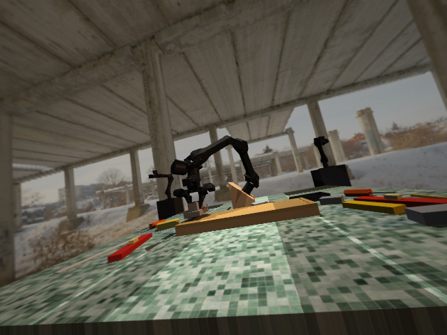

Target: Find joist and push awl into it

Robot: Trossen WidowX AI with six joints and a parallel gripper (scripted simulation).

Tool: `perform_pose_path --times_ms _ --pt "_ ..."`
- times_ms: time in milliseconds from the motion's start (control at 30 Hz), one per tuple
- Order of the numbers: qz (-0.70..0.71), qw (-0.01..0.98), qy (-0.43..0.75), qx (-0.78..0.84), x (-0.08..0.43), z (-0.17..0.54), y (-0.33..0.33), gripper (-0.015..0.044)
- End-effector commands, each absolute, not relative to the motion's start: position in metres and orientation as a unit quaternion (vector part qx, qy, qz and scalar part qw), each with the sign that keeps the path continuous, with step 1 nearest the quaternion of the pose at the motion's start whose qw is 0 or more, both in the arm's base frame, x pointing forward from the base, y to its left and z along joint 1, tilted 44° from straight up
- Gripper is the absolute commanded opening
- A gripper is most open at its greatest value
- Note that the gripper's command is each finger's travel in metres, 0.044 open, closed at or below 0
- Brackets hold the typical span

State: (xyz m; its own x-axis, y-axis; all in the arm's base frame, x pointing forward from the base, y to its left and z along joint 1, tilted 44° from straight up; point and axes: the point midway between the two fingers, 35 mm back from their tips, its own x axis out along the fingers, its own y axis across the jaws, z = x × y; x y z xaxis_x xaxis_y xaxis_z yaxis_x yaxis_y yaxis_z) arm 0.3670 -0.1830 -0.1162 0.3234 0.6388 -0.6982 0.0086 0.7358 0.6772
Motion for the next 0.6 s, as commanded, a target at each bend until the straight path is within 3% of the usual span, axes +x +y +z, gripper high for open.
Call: perform_pose_path --times_ms 0,567 --pt "0.208 0.755 0.543 0.303 0.366 -0.121 -0.177 0.0000" --pt "0.209 0.755 0.543 0.303 0.367 -0.118 -0.162 0.0000"
